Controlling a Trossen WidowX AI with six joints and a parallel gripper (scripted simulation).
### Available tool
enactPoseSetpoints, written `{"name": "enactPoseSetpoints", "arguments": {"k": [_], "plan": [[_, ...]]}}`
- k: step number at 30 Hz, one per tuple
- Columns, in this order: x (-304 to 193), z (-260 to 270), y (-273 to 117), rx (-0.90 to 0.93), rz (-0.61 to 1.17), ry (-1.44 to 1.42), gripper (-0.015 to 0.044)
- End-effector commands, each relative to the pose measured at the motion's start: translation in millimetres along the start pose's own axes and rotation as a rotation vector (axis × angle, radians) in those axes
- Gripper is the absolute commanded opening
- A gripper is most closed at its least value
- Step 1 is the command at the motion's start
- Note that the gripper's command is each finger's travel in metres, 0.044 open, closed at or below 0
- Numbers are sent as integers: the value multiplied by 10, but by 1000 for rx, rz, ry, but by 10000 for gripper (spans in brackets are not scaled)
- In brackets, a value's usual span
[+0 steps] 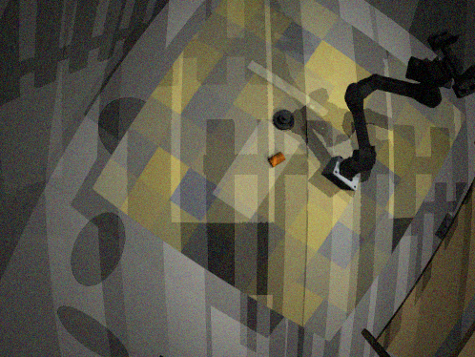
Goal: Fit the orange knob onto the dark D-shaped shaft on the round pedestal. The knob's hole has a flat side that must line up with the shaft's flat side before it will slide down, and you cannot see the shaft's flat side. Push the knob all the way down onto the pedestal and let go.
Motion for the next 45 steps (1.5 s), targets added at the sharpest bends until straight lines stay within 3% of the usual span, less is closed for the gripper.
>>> {"name": "enactPoseSetpoints", "arguments": {"k": [1,7,11,17,24,33,39,45], "plan": [[-16,-21,-5,0,5,-17,426],[-323,-830,-67,-16,109,-573,440],[-228,-1500,22,-61,134,-980,440],[220,-2186,246,-165,115,-1414,440],[1277,-2790,609,-436,18,-1962,440],[2895,-2657,876,-907,-261,-2369,440],[3932,-2309,796,-1397,-404,-2530,440],[4834,-1729,483,-1985,-529,-2478,440]]}}
Point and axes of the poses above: the point midway between the two fingers, 35 mm back from their tips, its own y axis out along the fingers, its own z axis across the jaws, x = y × z, the point moved 9 cm from there along -y, back along the fingers, and after that the axes turned 6 degrees about y, right-handed, at the moved point
